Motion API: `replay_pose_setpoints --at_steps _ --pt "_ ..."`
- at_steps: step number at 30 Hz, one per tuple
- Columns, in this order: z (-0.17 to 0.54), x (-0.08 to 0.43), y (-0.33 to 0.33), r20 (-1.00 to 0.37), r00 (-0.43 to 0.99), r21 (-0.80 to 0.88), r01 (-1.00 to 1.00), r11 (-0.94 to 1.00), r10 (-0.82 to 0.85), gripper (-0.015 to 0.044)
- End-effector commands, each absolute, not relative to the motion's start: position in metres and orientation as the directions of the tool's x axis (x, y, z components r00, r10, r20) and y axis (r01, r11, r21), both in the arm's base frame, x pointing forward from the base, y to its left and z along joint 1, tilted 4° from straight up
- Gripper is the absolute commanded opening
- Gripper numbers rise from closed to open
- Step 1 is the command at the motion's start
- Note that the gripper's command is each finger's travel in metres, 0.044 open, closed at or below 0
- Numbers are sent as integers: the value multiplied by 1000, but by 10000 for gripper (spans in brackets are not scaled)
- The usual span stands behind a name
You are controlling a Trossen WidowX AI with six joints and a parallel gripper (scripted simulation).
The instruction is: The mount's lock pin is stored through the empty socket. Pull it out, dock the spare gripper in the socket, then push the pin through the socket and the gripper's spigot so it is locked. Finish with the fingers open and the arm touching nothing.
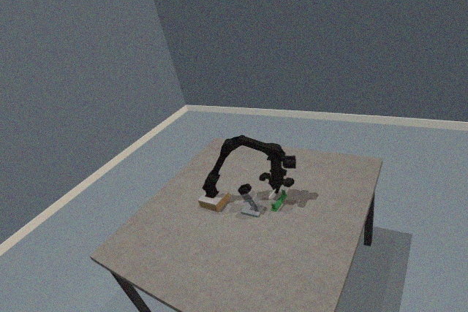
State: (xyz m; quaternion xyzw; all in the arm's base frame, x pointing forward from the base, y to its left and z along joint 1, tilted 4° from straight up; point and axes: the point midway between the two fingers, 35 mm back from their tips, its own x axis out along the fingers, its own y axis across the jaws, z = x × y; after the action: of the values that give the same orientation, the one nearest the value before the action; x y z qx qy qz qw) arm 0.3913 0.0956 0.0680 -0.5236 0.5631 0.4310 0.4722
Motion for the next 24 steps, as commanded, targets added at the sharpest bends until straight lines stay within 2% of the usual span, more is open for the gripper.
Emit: replay_pose_setpoints --at_steps 1,8,24 --pt "68 391 96 -983 -5 -9 -997 80 -183 0" --pt "68 390 97 -983 0 -11 -998 60 -181 0" --pt "82 343 108 -984 6 -11 -1000 23 -180 0"
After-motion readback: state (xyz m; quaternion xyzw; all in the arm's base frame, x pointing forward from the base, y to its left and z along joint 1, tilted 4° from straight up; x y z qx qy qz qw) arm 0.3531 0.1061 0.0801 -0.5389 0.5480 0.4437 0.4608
